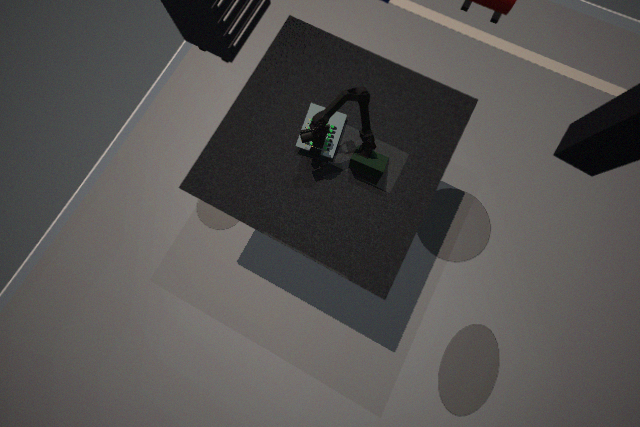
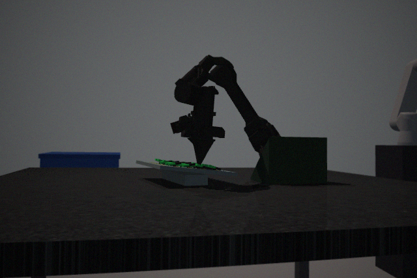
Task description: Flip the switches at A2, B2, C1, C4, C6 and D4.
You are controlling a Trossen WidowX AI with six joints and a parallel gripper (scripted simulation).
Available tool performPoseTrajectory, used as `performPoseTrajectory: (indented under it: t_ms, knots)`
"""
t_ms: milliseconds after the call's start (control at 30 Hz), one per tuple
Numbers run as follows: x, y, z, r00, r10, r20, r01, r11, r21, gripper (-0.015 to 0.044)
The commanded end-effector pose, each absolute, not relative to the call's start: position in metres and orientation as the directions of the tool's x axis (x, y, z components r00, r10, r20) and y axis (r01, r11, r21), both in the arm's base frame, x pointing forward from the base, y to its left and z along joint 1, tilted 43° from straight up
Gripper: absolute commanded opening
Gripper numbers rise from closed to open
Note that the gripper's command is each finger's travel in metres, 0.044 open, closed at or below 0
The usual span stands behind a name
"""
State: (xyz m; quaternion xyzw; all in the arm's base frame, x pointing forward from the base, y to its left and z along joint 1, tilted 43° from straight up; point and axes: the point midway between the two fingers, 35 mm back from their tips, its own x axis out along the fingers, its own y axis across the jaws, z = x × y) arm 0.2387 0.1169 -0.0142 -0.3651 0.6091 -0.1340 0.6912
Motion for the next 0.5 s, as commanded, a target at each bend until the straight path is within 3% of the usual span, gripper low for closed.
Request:
performPoseTrajectory:
  t_ms: [0, 467]
  knots:
    - [0.2394, 0.1162, -0.0147, 0.226, -0.632, -0.741, -0.262, 0.693, -0.671, 0.0000]
    - [0.2398, 0.1150, -0.0161, 0.227, -0.632, -0.741, -0.262, 0.693, -0.671, 0.0000]
